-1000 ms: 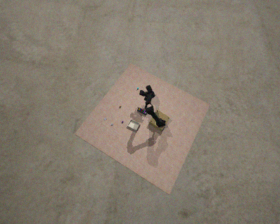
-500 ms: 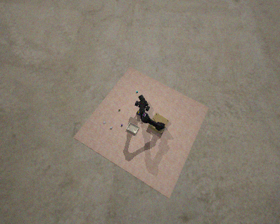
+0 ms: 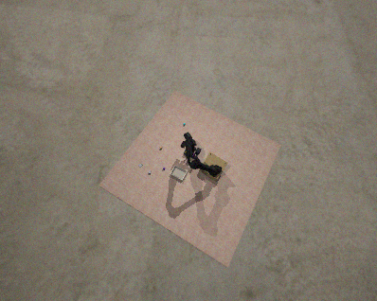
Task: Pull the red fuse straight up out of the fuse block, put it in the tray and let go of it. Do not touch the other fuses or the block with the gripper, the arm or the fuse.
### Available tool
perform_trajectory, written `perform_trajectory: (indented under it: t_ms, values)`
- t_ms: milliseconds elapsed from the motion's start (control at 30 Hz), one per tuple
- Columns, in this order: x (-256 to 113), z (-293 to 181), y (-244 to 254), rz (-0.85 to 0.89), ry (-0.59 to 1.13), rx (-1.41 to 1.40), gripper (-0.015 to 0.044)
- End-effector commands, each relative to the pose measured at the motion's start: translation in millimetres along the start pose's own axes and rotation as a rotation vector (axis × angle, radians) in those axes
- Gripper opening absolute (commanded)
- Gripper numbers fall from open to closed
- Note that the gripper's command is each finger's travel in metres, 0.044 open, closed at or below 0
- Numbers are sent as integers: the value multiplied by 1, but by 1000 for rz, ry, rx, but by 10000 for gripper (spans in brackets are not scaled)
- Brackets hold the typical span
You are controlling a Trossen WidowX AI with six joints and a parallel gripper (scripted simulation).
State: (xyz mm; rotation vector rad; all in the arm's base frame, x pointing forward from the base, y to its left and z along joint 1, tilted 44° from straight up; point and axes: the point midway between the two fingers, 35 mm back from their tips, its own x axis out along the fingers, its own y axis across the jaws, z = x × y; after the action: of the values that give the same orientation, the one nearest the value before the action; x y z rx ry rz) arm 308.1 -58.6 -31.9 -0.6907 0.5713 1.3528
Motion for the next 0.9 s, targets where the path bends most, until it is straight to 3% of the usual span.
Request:
perform_trajectory:
  t_ms: [0, 867]
  values:
    - [3, 1, 1, 9, 4, 5, 72]
    - [29, 0, 1, 9, 3, 5, 72]
